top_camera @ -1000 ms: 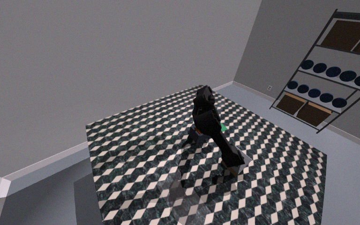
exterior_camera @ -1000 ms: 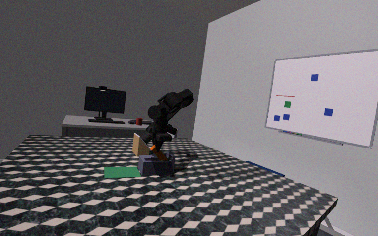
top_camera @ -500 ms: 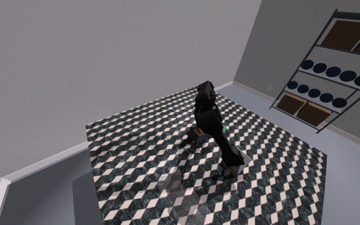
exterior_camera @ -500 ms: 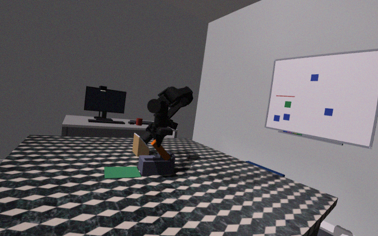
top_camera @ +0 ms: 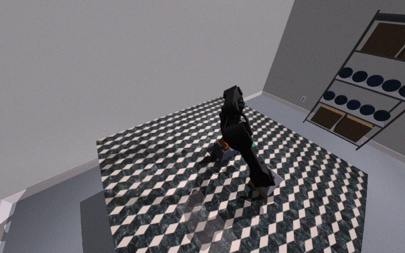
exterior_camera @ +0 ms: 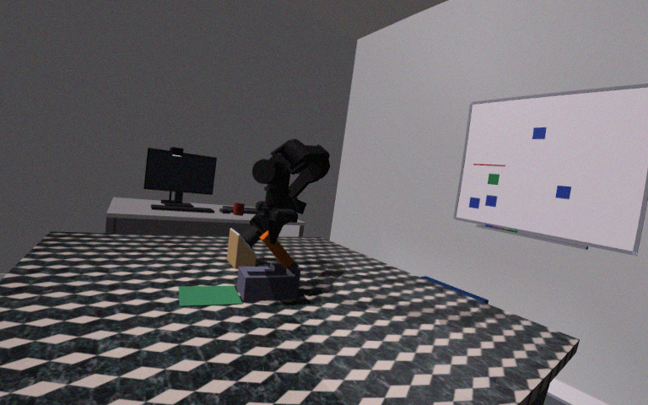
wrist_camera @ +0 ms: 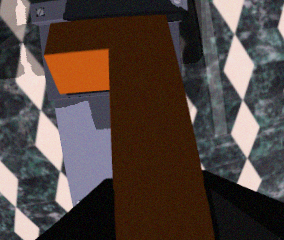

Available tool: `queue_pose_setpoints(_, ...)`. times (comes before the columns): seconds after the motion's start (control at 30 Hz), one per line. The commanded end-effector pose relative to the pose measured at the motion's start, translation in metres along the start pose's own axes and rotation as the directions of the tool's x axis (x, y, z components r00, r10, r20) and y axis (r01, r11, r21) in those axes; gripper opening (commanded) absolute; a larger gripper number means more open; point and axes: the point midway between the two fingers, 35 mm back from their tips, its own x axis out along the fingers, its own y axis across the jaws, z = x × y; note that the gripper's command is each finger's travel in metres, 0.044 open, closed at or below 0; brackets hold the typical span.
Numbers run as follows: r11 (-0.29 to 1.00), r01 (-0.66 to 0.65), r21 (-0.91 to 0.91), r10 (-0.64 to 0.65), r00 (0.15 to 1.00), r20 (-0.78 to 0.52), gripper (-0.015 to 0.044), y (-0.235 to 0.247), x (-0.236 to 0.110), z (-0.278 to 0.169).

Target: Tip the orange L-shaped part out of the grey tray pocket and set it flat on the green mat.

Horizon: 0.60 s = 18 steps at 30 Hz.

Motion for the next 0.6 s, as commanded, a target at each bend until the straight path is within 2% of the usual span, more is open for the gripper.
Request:
queue_pose_setpoints(0.0, 1.0, 0.001, -0.01, -0.001, 1.0, -0.007, 0.0, -0.001, -0.004, 0.0)
queue_pose_setpoints(0.27, 1.0, 0.001, -0.01, -0.001, 1.0, -0.007, 0.0, -0.001, -0.008, -0.004)
queue_pose_setpoints(0.57, 1.0, 0.001, -0.01, -0.001, 1.0, -0.009, 0.0, 0.004, -0.004, -0.049)
